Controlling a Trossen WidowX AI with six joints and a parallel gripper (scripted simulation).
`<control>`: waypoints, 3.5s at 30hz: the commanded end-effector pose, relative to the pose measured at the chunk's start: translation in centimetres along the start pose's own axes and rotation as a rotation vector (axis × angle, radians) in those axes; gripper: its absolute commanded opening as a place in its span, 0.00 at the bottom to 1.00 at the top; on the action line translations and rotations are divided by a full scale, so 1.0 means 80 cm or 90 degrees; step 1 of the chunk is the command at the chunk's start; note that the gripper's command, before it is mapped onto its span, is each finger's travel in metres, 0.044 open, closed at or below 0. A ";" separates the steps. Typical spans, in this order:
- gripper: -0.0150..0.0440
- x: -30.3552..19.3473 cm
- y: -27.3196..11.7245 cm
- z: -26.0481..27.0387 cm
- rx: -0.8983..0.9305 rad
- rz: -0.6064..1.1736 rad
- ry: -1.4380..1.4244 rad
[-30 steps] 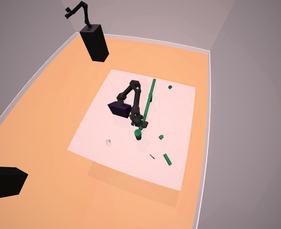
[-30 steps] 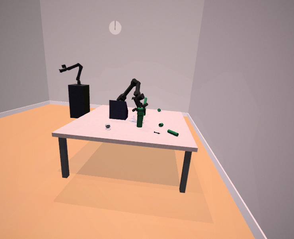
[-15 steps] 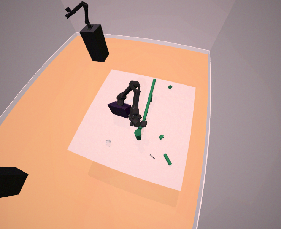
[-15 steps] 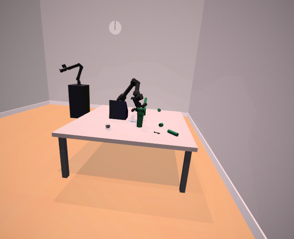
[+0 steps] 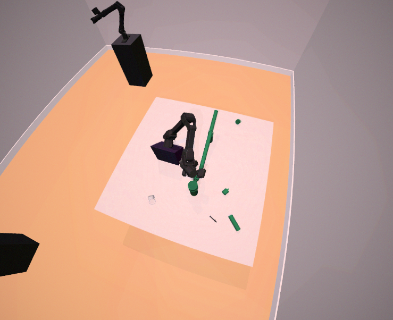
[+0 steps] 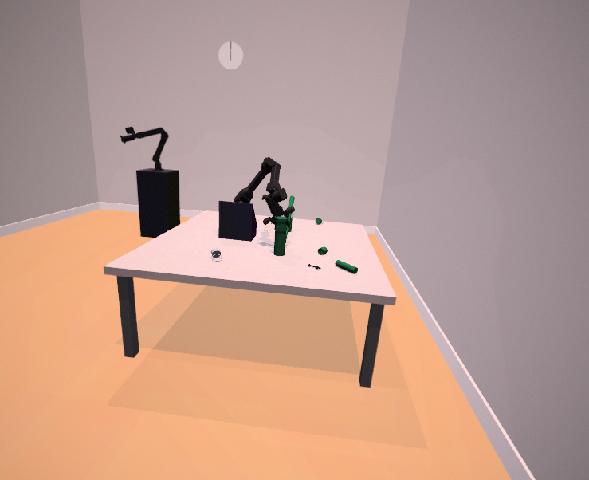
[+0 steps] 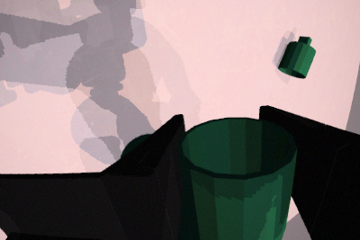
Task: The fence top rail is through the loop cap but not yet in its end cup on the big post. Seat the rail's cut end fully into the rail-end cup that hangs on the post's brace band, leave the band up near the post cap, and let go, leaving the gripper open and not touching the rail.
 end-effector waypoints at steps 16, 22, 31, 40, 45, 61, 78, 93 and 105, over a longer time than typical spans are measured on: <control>0.25 0.000 0.000 0.002 0.000 -0.003 -0.006; 0.34 0.000 0.000 0.002 0.000 -0.003 -0.006; 0.74 0.001 -0.002 0.001 0.000 -0.003 -0.006; 1.00 0.024 -0.025 -0.017 0.000 -0.002 -0.004; 1.00 0.040 -0.039 -0.027 0.000 -0.001 -0.003; 1.00 0.090 -0.086 -0.066 -0.002 0.003 0.383; 1.00 0.185 -0.152 -0.093 -0.004 0.010 1.022; 1.00 0.185 -0.152 -0.093 -0.004 0.010 1.022; 1.00 0.202 -0.088 -0.111 0.156 0.034 0.553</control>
Point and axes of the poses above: the point midway between the two fingers, 35 mm back from their tips, its own y axis out along the fingers, its own z axis across the jaws, x = y × z, the point moved 9 cm from there along -y, back along the fingers, and after that the axes turned 9 degrees about -y, right-handed, at the moved point
